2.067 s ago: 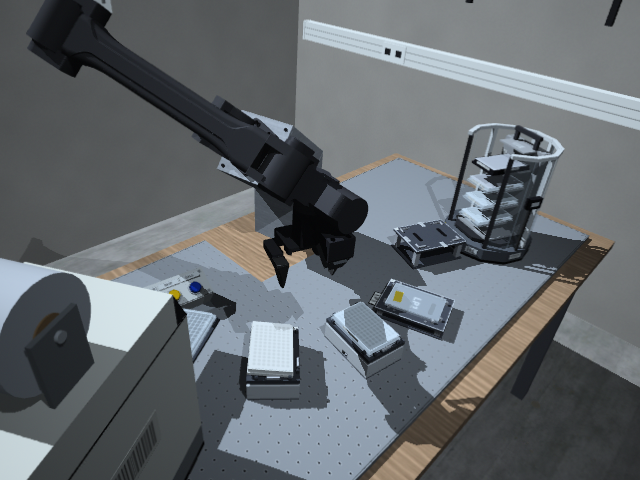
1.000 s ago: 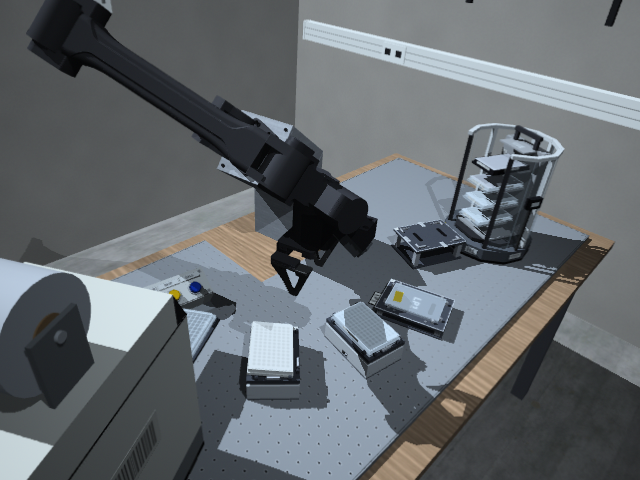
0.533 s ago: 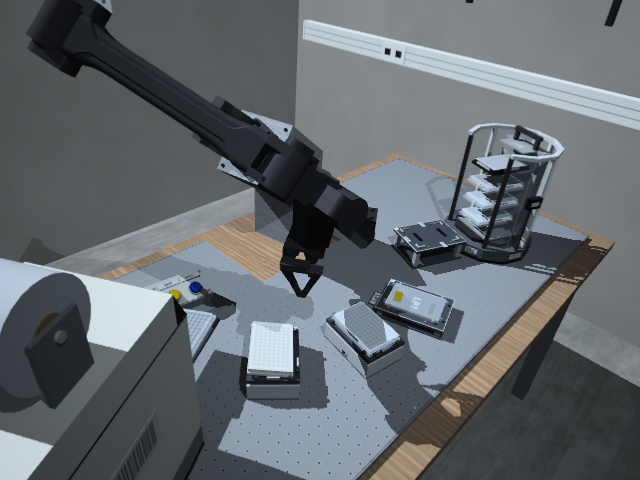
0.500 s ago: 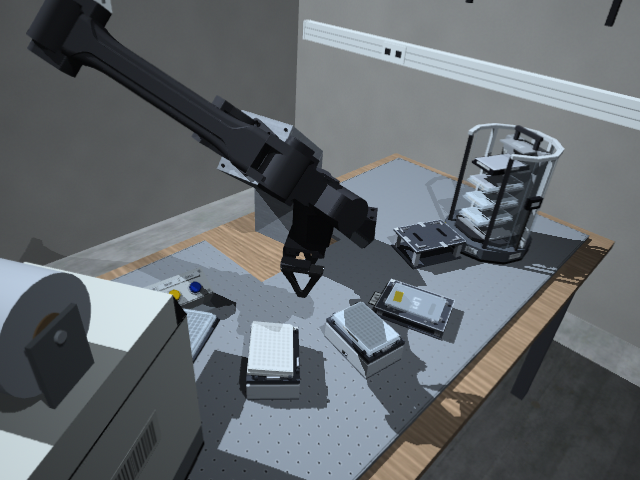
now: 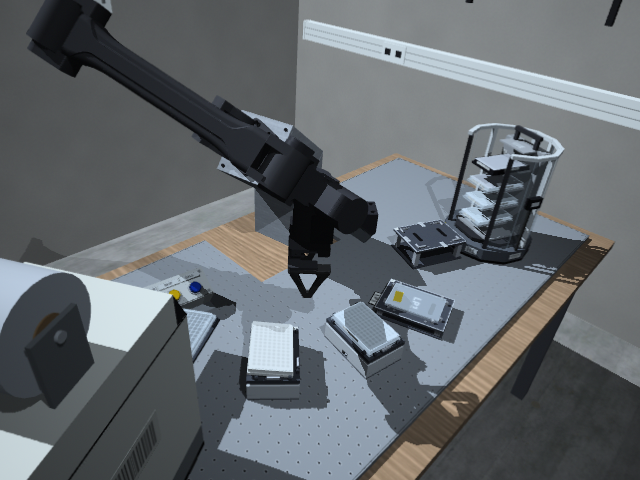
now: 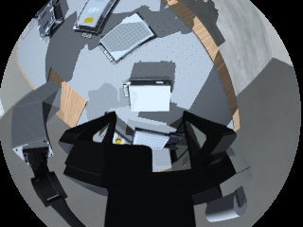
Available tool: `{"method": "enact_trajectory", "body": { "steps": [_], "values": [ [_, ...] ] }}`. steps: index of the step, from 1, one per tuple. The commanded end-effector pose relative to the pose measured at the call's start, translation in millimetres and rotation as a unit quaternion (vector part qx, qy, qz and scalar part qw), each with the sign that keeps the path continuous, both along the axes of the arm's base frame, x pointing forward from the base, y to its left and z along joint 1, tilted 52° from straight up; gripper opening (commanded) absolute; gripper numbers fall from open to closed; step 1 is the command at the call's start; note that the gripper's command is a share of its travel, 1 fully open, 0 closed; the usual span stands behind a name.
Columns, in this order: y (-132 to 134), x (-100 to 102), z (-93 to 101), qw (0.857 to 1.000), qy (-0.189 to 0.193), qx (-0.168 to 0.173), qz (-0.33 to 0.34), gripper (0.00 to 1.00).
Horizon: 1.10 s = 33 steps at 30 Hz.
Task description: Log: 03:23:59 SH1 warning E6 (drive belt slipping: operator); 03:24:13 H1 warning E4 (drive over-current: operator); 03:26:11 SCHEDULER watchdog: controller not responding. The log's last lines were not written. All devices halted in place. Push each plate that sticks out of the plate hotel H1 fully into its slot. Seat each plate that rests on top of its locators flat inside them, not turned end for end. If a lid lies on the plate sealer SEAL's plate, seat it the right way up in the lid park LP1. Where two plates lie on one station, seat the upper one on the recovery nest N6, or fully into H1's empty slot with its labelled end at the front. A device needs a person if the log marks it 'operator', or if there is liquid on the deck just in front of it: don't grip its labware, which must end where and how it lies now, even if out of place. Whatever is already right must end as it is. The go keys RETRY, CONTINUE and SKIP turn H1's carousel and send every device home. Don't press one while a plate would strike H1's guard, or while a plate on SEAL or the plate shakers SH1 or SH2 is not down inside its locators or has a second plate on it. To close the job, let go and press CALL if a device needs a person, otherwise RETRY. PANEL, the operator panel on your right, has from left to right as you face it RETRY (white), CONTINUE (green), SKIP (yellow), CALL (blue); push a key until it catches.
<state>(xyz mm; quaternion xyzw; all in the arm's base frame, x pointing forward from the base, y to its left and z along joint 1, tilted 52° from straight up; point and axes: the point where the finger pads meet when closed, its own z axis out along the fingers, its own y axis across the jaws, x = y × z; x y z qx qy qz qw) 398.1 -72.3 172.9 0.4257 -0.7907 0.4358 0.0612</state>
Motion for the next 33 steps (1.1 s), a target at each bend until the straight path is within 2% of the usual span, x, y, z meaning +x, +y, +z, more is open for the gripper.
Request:
{"method": "enact_trajectory", "body": {
  "steps": [1, 6, 9, 17, 20, 22, 33],
  "values": [
    [2, 5, 8.4, 1.000, -0.003, -0.001, 0.008, 1.00],
    [2, 5, 8.4, 1.000, -0.003, -0.001, 0.008, 1.00],
    [-11, 3, -8.8, 1.000, 0.012, -0.002, 0.004, 1.00],
    [-27, 9, -21.6, 1.000, 0.012, -0.002, 0.004, 1.00],
    [-28, 14, -17.7, 1.000, 0.005, -0.002, 0.004, 1.00],
    [-33, 10, -27.0, 1.000, 0.012, -0.002, 0.004, 1.00],
    [-54, 18, -45.2, 1.000, 0.012, -0.002, 0.004, 1.00]
  ]
}}
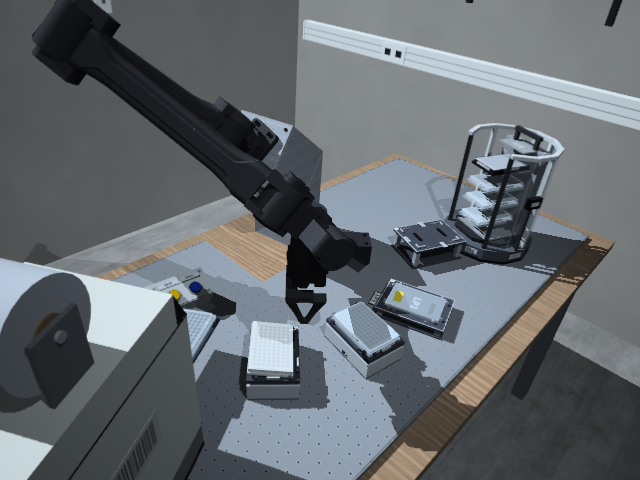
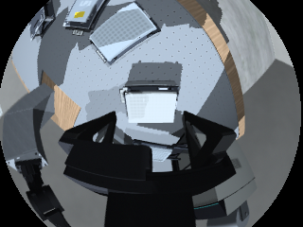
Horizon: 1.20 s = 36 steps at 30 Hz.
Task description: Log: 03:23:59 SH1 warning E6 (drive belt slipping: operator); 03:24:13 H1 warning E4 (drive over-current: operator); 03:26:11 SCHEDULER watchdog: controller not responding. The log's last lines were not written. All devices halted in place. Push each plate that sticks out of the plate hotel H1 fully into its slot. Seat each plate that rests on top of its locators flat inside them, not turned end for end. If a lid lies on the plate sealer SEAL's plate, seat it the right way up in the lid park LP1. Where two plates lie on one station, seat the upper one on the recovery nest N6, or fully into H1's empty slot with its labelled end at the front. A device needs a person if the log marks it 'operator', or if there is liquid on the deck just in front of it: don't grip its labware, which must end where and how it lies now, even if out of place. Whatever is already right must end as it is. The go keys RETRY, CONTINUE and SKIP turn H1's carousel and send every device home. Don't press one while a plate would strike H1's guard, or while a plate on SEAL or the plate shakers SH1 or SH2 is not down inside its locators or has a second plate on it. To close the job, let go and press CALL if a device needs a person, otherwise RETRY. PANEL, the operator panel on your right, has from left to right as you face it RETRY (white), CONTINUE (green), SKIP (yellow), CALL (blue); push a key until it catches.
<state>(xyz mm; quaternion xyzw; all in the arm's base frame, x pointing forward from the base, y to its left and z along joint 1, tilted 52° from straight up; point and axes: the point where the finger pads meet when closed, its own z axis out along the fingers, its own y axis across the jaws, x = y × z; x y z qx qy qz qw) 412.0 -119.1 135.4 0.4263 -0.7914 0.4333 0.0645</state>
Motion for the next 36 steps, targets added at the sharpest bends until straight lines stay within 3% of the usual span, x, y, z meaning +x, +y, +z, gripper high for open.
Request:
{"method": "enact_trajectory", "body": {
  "steps": [1, 4, 10, 13, 36],
  "values": [
    [-10, 5, -8.6, 1.000, 0.008, -0.003, 0.005, 1.00],
    [-12, 12, -3.5, 1.000, -0.001, -0.003, 0.005, 1.00],
    [-24, 9, -20.9, 1.000, 0.009, -0.003, 0.005, 1.00],
    [-20, 16, -12.2, 1.000, -0.005, -0.004, 0.010, 1.00],
    [-20, 16, -12.2, 1.000, -0.005, -0.004, 0.010, 1.00]
  ]
}}
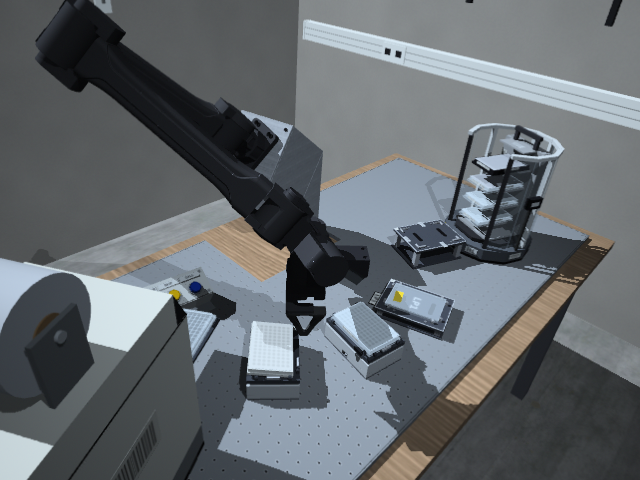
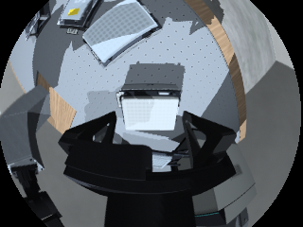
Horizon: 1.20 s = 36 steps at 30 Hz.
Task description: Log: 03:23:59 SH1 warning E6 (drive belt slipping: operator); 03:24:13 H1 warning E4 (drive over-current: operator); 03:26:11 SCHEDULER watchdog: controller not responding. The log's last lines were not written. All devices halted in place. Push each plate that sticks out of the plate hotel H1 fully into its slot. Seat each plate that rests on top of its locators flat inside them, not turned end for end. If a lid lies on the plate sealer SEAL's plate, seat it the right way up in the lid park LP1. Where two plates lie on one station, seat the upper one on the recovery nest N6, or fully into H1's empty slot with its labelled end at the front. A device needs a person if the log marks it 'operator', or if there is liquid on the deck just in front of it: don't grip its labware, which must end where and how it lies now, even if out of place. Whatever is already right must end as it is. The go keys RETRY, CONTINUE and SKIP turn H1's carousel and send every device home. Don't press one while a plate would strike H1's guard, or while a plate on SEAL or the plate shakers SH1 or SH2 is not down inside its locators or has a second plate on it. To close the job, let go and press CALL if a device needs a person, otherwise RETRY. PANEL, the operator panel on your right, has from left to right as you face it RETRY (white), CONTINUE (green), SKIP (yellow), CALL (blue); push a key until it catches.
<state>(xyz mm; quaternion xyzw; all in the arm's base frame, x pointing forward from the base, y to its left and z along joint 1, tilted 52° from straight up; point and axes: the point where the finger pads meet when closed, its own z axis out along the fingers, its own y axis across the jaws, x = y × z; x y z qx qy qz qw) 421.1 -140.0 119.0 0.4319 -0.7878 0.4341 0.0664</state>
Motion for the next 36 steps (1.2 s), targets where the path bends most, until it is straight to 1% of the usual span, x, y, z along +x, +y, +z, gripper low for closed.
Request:
{"method": "enact_trajectory", "body": {
  "steps": [1, 29, 30, 31, 32, 36],
  "values": [
    [1, 7, 4.2, 1.000, -0.008, -0.001, 0.005, 1.00],
    [1, 7, 4.2, 1.000, -0.008, -0.001, 0.005, 1.00],
    [10, 12, 6.1, 1.000, -0.009, -0.003, 0.016, 1.00],
    [12, 9, 16.8, 1.000, -0.019, 0.000, 0.009, 1.00],
    [14, 11, 20.9, 1.000, -0.022, -0.001, 0.009, 1.00],
    [18, 9, 24.3, 1.000, -0.022, 0.000, 0.009, 1.00]
  ]
}}
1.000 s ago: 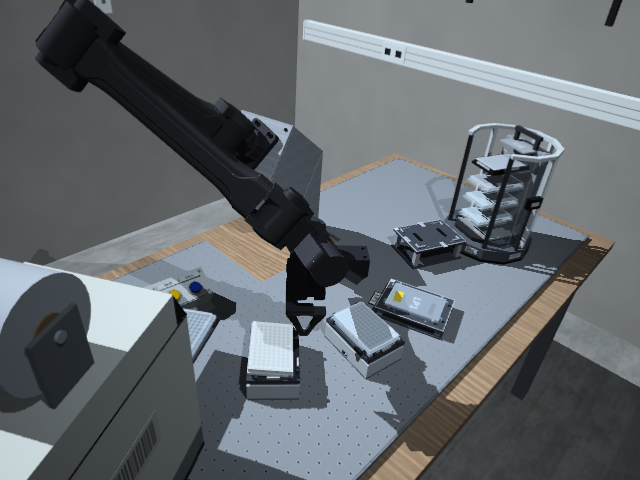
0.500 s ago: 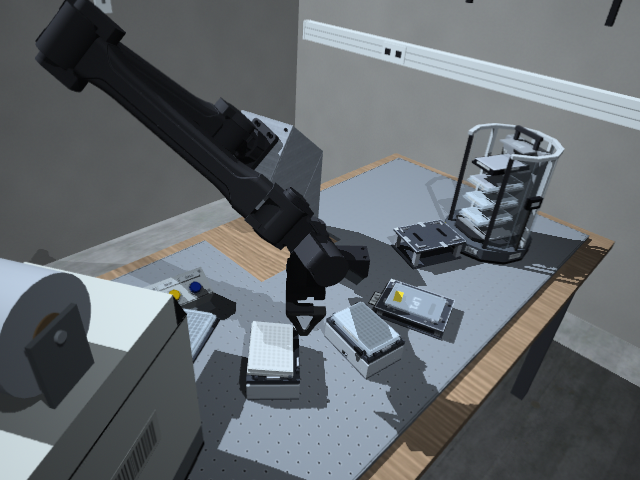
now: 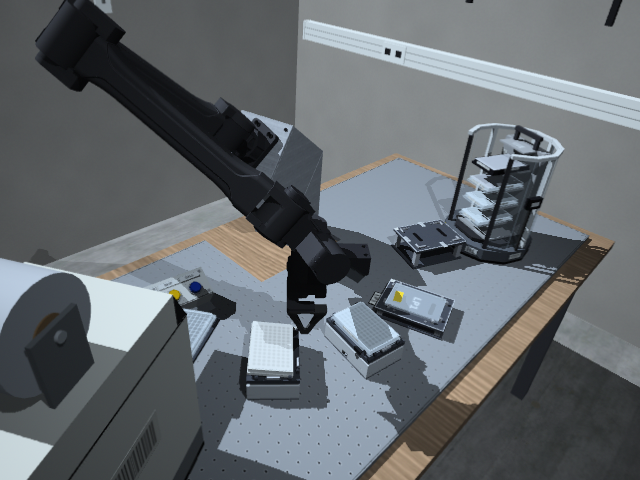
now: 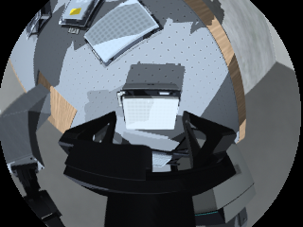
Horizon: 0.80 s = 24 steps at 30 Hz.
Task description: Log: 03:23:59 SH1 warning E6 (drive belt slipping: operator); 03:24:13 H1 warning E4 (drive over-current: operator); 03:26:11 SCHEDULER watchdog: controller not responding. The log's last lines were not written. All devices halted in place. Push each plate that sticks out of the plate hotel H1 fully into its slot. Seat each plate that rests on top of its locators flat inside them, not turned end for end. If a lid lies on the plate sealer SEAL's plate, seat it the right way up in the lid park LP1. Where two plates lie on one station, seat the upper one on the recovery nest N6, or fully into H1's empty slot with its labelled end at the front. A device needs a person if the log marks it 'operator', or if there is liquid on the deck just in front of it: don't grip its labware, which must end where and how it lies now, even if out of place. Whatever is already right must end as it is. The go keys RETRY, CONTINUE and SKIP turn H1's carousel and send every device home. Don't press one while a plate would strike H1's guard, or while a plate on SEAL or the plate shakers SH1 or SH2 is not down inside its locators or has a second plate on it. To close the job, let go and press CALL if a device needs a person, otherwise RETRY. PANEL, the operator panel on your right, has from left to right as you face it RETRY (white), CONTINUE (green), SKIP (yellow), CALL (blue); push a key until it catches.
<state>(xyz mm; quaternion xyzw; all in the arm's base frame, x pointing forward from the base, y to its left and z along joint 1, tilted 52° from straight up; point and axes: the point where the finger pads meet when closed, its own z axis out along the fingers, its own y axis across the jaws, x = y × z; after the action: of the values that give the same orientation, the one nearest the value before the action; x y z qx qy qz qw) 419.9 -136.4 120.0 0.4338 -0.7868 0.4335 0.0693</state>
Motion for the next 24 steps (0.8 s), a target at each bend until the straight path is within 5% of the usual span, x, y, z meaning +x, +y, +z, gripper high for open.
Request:
{"method": "enact_trajectory", "body": {
  "steps": [1, 24],
  "values": [
    [16, 10, 25.1, 1.000, -0.026, 0.001, 0.008, 1.00],
    [58, -6, 61.0, 1.000, -0.028, 0.003, 0.008, 1.00]
  ]
}}
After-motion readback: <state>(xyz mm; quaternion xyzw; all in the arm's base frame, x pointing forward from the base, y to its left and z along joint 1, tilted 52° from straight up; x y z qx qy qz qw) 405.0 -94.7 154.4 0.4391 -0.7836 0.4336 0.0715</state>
